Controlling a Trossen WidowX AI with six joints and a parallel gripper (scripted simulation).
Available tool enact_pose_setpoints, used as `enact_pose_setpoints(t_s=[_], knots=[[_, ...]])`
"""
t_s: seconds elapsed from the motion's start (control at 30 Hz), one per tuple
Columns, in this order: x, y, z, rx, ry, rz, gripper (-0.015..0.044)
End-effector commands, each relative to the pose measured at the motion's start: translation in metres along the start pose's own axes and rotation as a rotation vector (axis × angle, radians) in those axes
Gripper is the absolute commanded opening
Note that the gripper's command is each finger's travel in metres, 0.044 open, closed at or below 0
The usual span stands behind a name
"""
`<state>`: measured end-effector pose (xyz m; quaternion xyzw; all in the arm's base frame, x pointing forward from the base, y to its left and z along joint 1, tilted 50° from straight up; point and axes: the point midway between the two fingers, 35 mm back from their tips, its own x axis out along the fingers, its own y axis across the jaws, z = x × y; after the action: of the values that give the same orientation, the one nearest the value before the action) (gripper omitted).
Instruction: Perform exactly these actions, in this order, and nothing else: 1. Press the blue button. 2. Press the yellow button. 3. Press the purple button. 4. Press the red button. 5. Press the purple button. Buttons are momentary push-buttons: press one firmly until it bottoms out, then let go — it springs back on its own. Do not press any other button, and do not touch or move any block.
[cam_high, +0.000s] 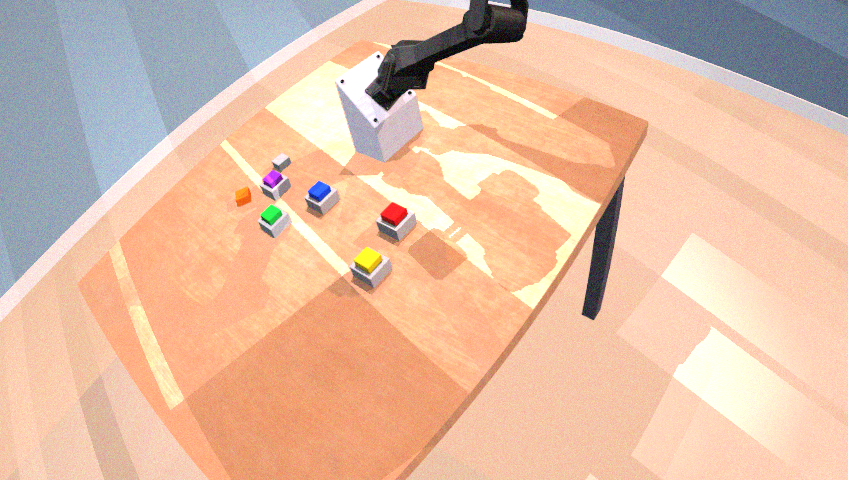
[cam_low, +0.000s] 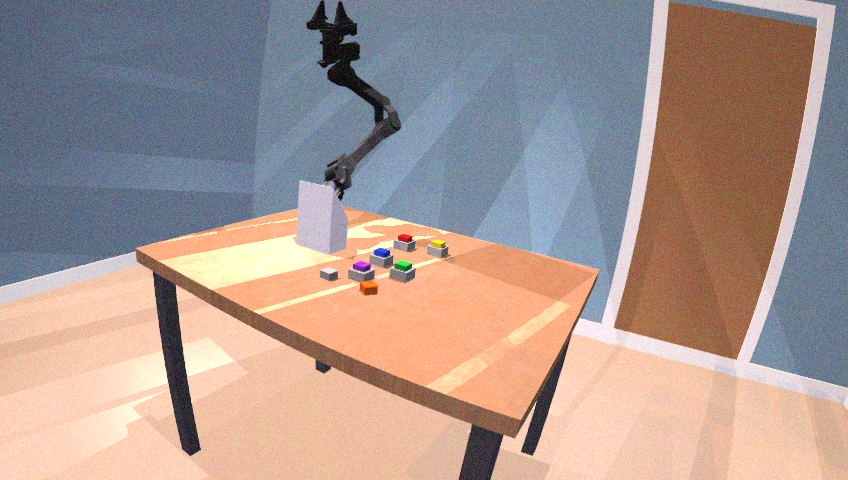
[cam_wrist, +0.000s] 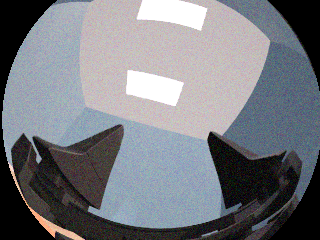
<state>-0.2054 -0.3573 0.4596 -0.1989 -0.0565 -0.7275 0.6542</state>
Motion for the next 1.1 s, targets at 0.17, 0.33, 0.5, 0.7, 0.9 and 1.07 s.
enact_pose_setpoints(t_s=[0.17,0.33,0.5,0.7,0.9,1.07], knots=[[0.027,0.121,-0.114,0.156,0.326,0.292,0.0400],[0.014,0.200,-0.163,0.203,0.505,0.483,0.0400],[-0.019,0.280,-0.202,0.226,0.684,0.692,0.0400],[-0.086,0.367,-0.236,0.222,0.908,0.967,0.0400],[-0.180,0.434,-0.253,0.176,1.142,1.273,0.0400],[-0.273,0.466,-0.252,0.100,1.349,1.552,0.0400]])
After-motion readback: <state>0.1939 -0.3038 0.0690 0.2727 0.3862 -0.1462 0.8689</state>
